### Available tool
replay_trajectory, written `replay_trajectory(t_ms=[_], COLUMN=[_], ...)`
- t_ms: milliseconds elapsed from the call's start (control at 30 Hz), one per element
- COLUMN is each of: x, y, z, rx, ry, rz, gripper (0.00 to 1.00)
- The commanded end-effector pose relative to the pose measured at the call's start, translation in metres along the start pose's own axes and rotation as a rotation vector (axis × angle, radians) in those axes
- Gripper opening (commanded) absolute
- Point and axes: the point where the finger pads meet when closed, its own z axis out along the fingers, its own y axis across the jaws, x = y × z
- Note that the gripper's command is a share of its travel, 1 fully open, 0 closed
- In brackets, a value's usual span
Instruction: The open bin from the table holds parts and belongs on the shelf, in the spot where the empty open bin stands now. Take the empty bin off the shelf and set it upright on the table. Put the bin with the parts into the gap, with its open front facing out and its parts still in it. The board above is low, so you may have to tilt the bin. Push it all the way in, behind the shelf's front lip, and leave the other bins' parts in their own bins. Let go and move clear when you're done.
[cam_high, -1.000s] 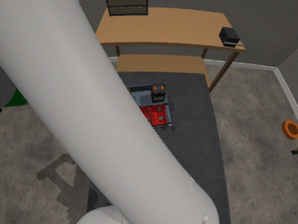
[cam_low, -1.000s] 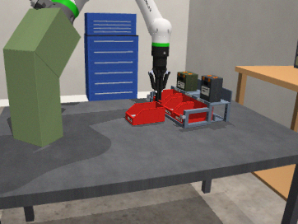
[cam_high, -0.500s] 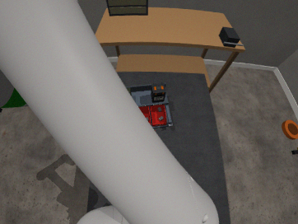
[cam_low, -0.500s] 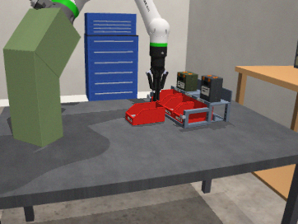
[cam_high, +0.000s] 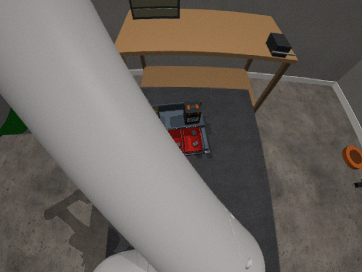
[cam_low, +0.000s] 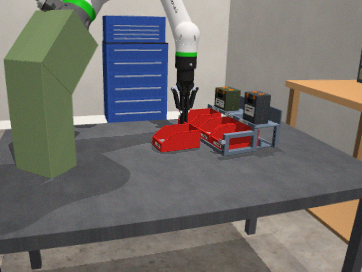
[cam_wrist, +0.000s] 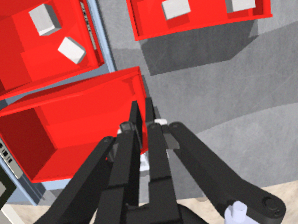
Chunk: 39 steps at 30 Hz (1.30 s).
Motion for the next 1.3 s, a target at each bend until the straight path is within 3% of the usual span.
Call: replay_trajectory(t_ms=[0, 400, 1267], x=[0.000, 0.000, 0.000], y=[0.008, 0.051, 0.101], z=[0.000, 0.000, 0.000], rx=[0.001, 0.001, 0.001], ry=[0.000, 0.000, 0.000], rz=[0.000, 0.000, 0.000], gripper=[0.10, 0.10, 0.10])
